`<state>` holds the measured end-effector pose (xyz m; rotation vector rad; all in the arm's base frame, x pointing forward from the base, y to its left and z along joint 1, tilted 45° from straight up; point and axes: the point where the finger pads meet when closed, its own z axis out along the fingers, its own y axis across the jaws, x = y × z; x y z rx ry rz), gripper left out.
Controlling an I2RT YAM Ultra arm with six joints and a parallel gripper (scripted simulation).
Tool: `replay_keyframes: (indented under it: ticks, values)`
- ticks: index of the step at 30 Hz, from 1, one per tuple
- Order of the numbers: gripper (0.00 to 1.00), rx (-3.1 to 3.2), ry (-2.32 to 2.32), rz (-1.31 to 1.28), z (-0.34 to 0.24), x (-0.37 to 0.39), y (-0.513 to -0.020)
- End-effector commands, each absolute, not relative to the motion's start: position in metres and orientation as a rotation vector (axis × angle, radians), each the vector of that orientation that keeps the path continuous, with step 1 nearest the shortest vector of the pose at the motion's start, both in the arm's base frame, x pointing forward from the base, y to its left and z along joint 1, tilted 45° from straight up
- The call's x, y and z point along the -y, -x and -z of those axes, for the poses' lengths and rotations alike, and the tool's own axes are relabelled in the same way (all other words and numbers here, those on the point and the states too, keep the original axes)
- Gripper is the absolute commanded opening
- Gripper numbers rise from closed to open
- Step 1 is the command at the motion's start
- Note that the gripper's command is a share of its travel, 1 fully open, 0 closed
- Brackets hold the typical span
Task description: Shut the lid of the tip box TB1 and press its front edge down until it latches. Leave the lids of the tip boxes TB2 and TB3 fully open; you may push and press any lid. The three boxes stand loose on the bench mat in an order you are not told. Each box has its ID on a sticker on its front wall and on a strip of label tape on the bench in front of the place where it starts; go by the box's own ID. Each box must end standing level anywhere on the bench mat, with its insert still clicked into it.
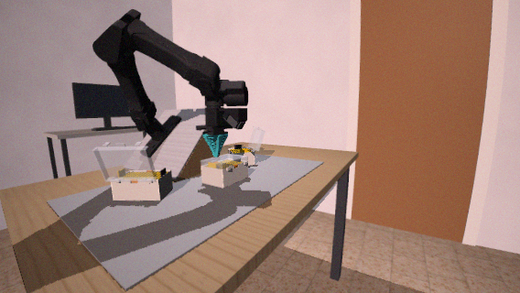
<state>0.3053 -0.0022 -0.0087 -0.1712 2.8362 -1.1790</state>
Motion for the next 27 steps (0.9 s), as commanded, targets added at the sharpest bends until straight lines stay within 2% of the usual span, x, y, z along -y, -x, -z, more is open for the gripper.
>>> replay_keyframes:
  ticks: [1, 27]
  values:
    - [0.00, -2.828, 0.160, 1.192, 0.0214, 0.0106, -0.3039]
    - [0.00, -2.829, 0.160, 1.192, 0.0242, 0.0134, -0.3042]
